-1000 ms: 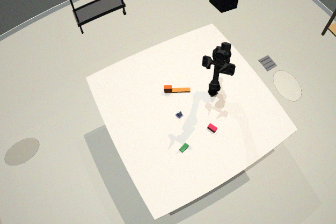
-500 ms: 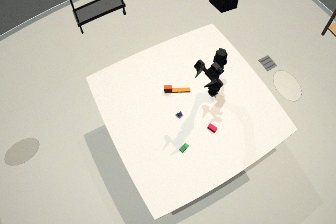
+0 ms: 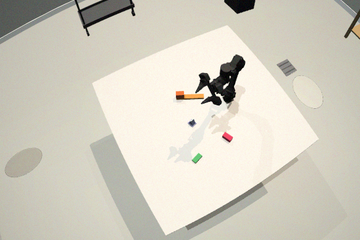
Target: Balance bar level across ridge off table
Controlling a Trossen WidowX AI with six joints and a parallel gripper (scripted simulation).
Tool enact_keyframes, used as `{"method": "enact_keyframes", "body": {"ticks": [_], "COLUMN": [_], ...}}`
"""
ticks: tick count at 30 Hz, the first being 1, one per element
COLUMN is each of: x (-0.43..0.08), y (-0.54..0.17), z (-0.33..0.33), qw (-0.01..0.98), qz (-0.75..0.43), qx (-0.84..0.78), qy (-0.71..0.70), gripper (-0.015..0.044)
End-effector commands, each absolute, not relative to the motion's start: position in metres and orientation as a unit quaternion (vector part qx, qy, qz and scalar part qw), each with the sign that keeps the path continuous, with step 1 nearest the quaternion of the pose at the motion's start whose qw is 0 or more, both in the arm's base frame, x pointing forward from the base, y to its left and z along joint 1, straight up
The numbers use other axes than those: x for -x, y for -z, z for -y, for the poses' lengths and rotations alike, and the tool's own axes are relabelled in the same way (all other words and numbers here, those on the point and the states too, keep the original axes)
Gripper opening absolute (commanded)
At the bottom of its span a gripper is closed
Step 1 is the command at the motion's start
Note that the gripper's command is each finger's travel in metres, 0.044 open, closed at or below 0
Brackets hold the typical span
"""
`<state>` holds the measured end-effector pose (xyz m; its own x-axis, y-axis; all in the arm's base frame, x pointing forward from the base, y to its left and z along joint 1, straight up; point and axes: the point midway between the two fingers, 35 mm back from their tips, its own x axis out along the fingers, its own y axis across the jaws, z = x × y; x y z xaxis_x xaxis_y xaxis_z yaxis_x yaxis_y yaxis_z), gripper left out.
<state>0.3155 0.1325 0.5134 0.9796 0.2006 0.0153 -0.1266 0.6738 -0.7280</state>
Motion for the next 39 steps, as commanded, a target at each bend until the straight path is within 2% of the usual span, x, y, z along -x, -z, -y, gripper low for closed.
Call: {"method": "enact_keyframes", "body": {"ticks": [1,20,39], "x": [-0.331,-0.371,-0.36], "y": [-0.489,-0.386,-0.288], "z": [-0.121,-0.044,0.044], "qw": [0.88,0.676,0.455], "qz": [0.007,-0.167,-0.29], "qx": [0.467,0.703,0.788], "qy": [-0.088,-0.141,-0.295], "gripper": [0.0315,0.0315,0.0315]}}
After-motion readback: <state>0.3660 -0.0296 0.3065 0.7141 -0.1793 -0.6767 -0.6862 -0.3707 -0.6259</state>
